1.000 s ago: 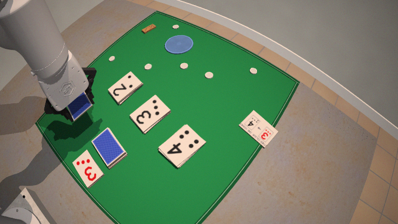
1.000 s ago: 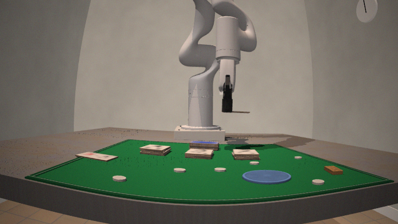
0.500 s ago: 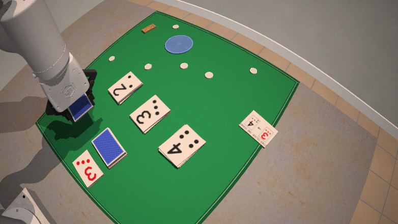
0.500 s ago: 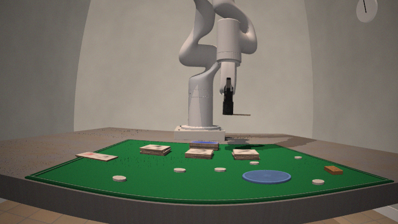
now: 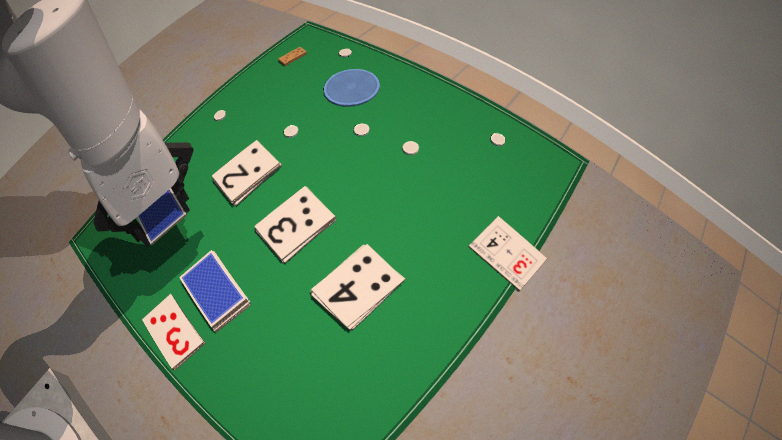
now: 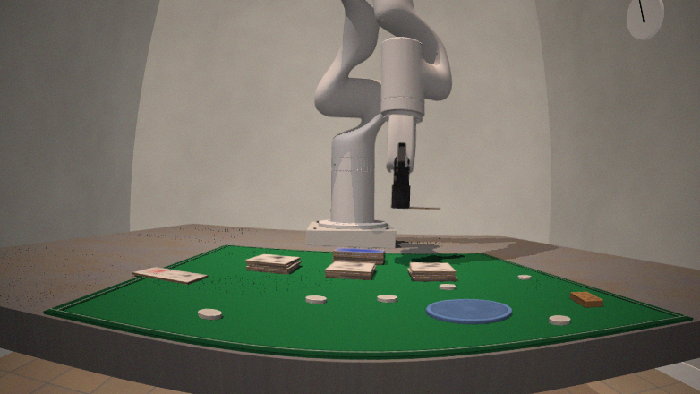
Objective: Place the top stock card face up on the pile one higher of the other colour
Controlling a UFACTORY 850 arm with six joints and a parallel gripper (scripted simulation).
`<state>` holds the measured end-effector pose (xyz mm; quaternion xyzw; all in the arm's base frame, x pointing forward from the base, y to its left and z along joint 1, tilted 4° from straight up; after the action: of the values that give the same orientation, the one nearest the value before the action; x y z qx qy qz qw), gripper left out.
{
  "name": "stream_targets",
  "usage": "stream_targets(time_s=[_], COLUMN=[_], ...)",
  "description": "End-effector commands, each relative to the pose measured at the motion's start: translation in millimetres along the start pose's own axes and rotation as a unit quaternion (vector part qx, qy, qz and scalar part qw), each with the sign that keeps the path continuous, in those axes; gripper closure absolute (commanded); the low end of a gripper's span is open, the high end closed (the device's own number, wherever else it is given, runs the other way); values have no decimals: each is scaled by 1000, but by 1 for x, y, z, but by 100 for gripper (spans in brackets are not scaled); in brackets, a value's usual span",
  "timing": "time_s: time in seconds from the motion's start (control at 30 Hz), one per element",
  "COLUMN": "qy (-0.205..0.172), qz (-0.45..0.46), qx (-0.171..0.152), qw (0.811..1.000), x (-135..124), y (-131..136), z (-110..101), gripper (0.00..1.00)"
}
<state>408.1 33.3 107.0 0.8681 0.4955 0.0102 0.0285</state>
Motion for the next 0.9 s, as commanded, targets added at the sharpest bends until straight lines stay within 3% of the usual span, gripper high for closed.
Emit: stream_targets(time_s=[0.0, 0.5, 0.87], qy=[0, -11, -42], qz=[0, 0, 0], qx=[-1, -1, -11], qw=[1000, 1000, 999], x=[1, 2, 4], y=[1, -1, -1], z=[0, 0, 0], gripper=[38, 38, 38])
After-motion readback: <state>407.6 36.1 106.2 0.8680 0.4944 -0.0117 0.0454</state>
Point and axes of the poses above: the point where the finger pads meet when closed, its own z axis out along the fingers, its own y axis across the jaws, x = y × z, the point moved 2 cm from there along -z, back along the fingers, and after that the axes turned 15 degrees about z, right-handed, at the moved point
